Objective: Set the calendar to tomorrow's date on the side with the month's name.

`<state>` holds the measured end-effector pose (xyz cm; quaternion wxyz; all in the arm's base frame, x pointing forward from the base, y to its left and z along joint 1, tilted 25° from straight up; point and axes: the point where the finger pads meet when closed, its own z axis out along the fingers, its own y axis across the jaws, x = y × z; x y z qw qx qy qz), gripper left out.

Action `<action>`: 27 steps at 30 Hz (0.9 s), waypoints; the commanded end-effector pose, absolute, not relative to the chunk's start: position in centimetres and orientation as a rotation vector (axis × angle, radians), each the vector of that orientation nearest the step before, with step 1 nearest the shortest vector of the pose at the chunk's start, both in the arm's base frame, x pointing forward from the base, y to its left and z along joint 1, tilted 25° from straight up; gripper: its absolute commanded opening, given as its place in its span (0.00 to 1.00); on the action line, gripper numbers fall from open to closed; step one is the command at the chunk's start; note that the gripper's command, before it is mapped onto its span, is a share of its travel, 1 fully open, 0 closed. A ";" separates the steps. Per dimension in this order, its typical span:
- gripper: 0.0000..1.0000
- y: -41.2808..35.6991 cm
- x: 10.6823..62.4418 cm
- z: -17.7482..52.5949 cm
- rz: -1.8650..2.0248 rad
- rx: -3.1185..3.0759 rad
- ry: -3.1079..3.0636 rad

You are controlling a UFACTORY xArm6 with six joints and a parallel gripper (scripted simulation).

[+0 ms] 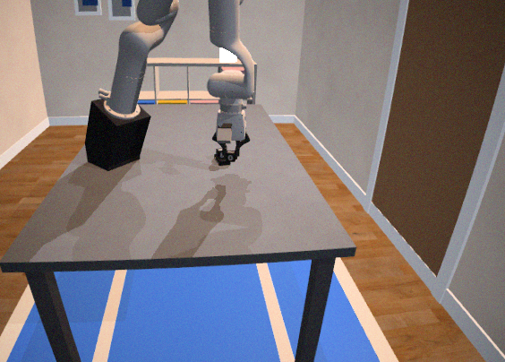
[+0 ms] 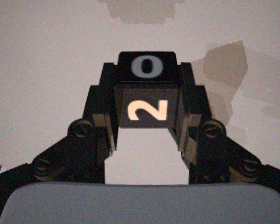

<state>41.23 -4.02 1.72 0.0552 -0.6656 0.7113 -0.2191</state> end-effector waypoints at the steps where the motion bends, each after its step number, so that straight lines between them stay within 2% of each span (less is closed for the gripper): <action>1: 0.29 -3.4 40.3 4.2 -0.653 -2.031 2.173; 27: 0.29 -2.9 39.5 6.3 -0.650 -2.003 2.193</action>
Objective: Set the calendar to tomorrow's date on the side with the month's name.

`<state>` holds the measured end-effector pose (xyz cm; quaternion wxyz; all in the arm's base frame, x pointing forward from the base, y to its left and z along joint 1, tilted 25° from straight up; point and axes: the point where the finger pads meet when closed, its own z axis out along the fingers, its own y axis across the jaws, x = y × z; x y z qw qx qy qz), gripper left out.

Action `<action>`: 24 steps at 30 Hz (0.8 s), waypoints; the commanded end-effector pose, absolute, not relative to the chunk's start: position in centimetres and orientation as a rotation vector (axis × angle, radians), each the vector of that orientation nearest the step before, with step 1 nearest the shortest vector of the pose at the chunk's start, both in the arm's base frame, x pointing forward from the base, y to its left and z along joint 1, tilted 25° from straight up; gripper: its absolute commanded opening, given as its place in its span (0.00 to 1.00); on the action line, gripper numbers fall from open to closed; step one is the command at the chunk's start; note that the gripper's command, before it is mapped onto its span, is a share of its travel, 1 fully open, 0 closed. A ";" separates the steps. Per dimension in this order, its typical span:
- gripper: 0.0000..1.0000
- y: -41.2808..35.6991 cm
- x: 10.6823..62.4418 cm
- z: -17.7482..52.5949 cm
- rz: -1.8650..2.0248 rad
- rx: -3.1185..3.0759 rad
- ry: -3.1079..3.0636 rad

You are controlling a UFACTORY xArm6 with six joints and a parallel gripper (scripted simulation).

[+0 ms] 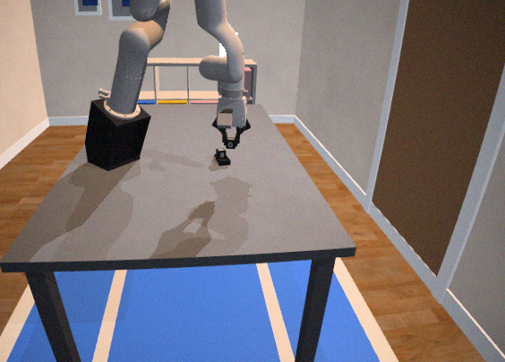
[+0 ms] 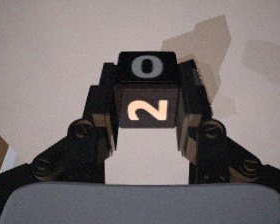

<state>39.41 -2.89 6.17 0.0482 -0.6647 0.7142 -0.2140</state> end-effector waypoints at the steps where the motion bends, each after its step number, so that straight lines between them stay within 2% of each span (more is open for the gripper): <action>1: 0.29 -2.9 39.5 6.3 -0.648 -1.987 2.204; 24: 0.29 -2.9 39.5 6.3 -0.552 -1.198 2.600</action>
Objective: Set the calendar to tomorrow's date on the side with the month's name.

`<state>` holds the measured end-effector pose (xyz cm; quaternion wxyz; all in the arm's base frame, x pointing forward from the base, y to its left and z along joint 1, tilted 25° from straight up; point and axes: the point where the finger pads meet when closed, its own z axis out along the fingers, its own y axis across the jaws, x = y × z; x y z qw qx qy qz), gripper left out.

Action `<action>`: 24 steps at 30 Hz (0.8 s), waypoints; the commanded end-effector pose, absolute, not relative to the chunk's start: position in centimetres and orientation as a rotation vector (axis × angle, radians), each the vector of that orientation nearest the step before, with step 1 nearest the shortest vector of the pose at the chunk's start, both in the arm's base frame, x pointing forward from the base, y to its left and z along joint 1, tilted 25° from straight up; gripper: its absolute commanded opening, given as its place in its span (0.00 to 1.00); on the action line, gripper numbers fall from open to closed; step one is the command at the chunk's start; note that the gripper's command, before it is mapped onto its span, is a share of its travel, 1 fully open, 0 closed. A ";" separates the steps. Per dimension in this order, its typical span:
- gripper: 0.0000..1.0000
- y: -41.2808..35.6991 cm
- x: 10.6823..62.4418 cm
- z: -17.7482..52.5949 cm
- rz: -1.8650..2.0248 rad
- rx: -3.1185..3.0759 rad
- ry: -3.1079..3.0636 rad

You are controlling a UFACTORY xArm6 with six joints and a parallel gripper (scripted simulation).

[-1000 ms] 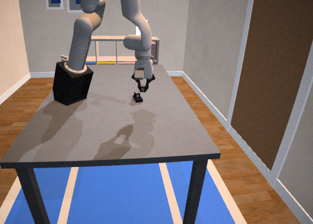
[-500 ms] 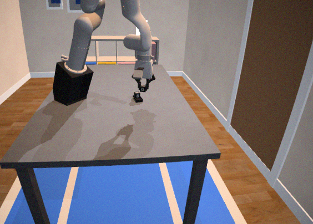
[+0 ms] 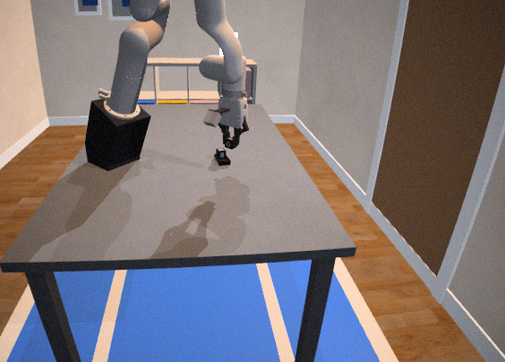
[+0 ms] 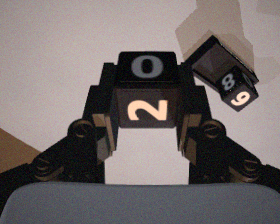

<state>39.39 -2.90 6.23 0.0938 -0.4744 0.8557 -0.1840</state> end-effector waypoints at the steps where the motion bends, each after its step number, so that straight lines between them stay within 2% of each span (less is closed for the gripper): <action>1: 0.29 -2.9 39.5 6.3 -0.552 -1.198 2.600; 24: 0.29 -2.9 39.4 6.3 -0.408 -0.315 2.760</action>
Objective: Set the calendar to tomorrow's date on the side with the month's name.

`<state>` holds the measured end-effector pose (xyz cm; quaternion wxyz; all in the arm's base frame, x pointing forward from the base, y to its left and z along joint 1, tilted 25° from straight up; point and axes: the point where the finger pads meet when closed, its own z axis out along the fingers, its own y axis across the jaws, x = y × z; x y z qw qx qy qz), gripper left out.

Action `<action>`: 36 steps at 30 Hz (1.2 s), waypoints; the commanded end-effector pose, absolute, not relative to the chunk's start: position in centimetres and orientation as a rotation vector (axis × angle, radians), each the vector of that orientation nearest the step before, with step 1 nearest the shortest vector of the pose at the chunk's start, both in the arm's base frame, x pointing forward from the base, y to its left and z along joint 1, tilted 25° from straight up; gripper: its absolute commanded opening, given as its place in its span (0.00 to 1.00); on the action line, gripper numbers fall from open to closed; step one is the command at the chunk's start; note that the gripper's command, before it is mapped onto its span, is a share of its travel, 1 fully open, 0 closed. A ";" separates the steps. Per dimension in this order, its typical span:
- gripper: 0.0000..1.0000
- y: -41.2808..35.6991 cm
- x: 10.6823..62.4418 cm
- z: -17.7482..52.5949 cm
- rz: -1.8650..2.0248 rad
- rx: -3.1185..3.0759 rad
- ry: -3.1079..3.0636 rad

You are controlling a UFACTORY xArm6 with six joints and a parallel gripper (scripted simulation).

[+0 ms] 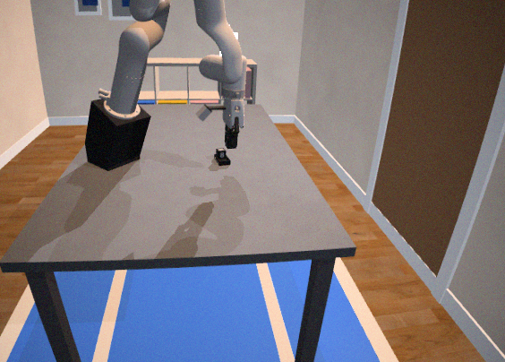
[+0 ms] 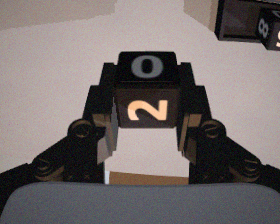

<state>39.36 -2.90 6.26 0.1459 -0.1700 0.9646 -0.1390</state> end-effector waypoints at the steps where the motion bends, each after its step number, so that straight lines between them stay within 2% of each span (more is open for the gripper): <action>1: 0.29 -2.9 39.4 6.3 -0.395 -0.245 2.762; 36: 0.29 -2.9 39.4 6.4 -0.130 1.008 2.512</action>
